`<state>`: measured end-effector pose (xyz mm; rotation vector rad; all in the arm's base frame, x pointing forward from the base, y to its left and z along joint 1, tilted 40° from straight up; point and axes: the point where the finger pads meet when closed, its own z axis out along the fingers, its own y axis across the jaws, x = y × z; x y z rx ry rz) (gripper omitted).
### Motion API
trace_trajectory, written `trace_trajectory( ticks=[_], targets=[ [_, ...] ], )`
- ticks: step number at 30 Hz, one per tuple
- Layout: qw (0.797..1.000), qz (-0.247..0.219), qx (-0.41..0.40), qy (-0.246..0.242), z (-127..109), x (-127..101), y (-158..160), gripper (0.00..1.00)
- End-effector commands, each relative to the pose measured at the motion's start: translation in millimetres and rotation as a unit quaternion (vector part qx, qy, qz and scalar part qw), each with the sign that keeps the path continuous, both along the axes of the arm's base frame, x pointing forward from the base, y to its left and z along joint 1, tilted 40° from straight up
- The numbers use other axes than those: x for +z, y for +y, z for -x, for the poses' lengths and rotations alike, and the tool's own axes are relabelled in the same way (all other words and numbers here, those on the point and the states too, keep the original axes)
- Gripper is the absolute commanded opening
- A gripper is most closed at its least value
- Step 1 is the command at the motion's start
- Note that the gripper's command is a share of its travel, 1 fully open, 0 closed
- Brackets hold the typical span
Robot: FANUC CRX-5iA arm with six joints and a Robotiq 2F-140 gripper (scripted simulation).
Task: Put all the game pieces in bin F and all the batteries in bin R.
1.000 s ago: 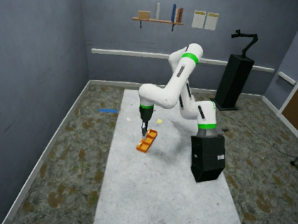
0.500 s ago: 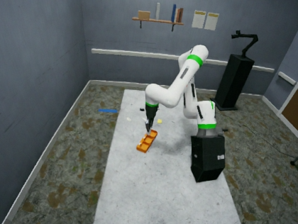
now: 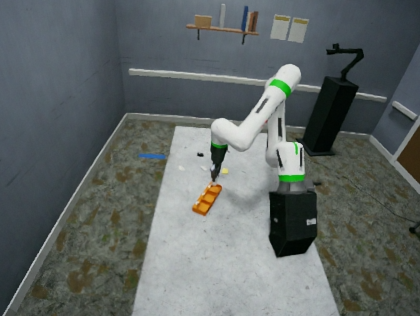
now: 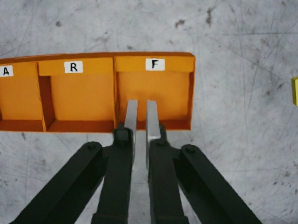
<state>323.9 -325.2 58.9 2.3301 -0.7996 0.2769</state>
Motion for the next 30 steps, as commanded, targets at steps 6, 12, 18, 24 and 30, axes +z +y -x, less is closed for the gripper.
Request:
trace_trajectory(
  ticks=[6, 12, 18, 24, 30],
  targets=[
    [1.0, -0.001, 0.002, -0.001, 1.7, -5.7, -14.3, 0.15],
    [1.0, -0.001, 0.002, -0.001, 1.7, -13.9, -21.1, 0.15],
    [1.0, -0.001, 0.002, -0.001, 1.8, -26.2, -31.3, 0.15],
    [1.0, -0.001, 0.002, -0.001, 1.9, -36.4, -39.9, 0.15],
    [1.0, -0.001, 0.002, -0.001, 2.0, -39.8, -42.7, 0.15]
  ],
)
